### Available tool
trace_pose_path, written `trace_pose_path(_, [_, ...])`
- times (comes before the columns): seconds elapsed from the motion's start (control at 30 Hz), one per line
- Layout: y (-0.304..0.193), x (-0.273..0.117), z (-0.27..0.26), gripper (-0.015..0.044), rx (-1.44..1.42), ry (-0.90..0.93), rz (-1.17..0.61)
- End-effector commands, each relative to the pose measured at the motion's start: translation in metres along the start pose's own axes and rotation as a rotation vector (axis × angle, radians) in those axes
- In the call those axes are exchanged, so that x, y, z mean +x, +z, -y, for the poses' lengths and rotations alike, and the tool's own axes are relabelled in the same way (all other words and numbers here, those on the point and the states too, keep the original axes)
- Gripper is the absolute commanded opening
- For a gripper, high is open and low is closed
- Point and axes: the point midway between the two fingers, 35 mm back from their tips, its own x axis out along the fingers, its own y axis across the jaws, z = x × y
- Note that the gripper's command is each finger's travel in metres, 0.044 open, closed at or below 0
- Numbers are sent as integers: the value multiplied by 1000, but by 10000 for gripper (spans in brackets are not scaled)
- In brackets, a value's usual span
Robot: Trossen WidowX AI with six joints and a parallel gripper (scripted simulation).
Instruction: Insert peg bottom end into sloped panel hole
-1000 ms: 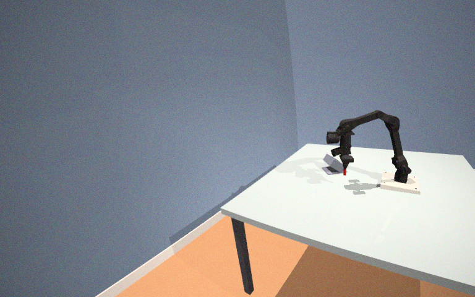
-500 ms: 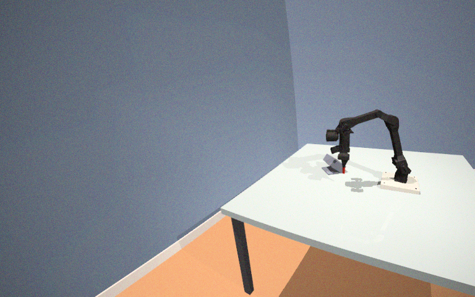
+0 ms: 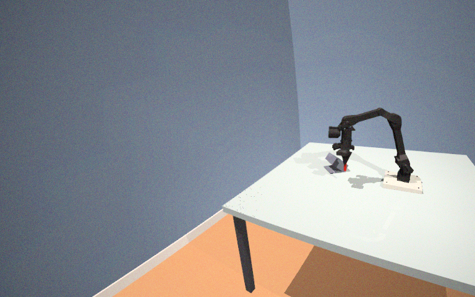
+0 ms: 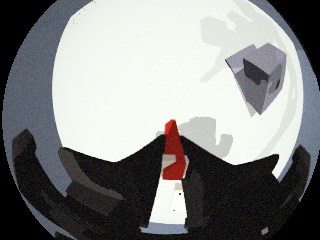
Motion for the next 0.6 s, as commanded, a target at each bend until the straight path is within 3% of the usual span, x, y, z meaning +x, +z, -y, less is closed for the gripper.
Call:
trace_pose_path(0.0, [3, -2, 4, 0, 65, 20, 3])
trace_pose_path(0.57, [13, -7, 26, 0, 293, 68, 9])
